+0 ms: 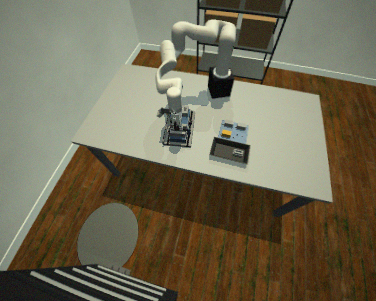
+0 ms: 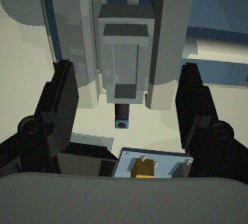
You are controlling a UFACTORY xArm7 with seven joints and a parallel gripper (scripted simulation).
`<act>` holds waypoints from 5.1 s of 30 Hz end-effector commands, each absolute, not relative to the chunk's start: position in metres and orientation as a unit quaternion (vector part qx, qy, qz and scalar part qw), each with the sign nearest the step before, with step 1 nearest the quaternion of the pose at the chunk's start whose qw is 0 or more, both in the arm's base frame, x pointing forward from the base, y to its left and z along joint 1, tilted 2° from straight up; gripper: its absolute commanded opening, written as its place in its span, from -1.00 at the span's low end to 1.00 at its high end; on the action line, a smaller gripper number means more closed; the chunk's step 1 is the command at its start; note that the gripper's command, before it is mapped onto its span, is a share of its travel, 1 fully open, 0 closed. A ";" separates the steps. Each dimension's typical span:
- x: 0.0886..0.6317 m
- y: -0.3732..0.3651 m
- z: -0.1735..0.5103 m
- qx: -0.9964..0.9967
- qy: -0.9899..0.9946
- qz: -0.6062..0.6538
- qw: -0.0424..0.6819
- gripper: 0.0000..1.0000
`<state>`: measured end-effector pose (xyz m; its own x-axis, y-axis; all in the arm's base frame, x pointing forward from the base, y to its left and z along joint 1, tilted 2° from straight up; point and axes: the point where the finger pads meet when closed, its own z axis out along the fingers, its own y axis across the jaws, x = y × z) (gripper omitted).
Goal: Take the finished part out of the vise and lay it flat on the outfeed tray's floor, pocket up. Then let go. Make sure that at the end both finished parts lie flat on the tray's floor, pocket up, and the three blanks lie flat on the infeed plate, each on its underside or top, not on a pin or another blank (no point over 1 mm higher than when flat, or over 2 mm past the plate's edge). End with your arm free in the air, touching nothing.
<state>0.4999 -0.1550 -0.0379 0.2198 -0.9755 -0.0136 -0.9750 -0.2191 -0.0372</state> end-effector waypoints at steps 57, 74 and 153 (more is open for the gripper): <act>0.503 -0.156 -0.037 -0.781 0.625 -0.008 0.020 0.37; 0.503 -0.155 -0.042 -0.781 0.625 -0.008 0.020 0.37; 0.503 -0.155 -0.049 -0.781 0.625 -0.008 0.020 -1.00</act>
